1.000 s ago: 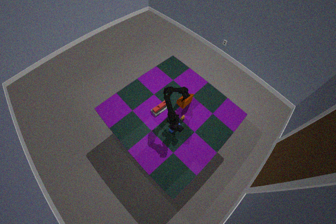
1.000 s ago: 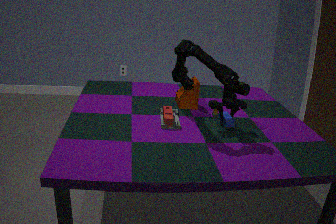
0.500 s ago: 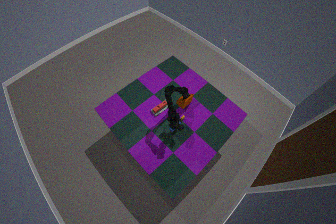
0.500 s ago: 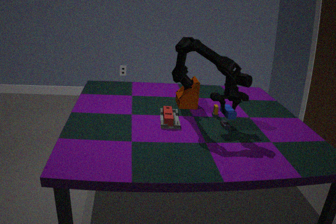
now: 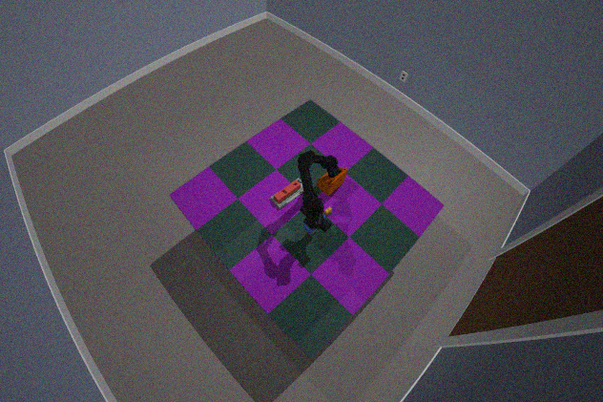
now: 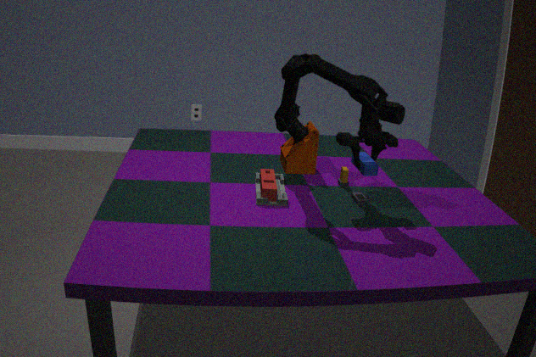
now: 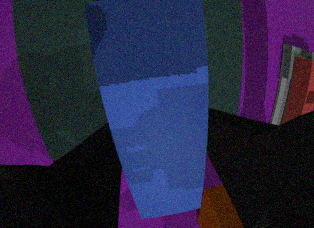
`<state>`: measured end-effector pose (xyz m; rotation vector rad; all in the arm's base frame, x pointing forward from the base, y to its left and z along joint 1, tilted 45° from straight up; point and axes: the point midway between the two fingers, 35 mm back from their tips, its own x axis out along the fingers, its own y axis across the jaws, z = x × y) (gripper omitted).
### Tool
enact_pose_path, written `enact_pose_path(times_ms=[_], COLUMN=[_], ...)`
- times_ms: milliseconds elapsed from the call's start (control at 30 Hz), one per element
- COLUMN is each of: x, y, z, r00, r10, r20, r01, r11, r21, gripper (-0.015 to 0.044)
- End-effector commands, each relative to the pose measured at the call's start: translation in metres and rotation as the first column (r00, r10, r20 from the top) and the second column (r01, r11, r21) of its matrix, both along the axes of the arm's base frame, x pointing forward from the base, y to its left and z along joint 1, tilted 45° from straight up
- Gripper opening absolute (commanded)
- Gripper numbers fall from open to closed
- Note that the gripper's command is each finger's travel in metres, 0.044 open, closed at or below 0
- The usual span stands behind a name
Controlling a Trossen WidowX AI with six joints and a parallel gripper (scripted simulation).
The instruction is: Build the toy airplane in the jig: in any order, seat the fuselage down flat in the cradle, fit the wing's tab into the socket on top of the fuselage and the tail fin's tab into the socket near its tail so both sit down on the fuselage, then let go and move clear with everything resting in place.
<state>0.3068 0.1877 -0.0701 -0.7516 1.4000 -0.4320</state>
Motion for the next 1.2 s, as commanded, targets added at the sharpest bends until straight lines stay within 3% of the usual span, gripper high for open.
enact_pose_path(times_ms=[0, 333, 1167], x=[-0.003, -0.006, 0.022], y=[0.012, 0.018, -0.041], z=[0.014, 0.027, 0.08], r00=[1.0, 1.0, 0.92], r10=[-0.008, -0.004, 0.279], r20=[0.005, -0.004, -0.276], r01=[0.007, 0.004, -0.289], r11=[1.0, 1.0, 0.957], r21=[0.005, -0.004, 0.007], gripper=[0.0, 0.0, 0.0])
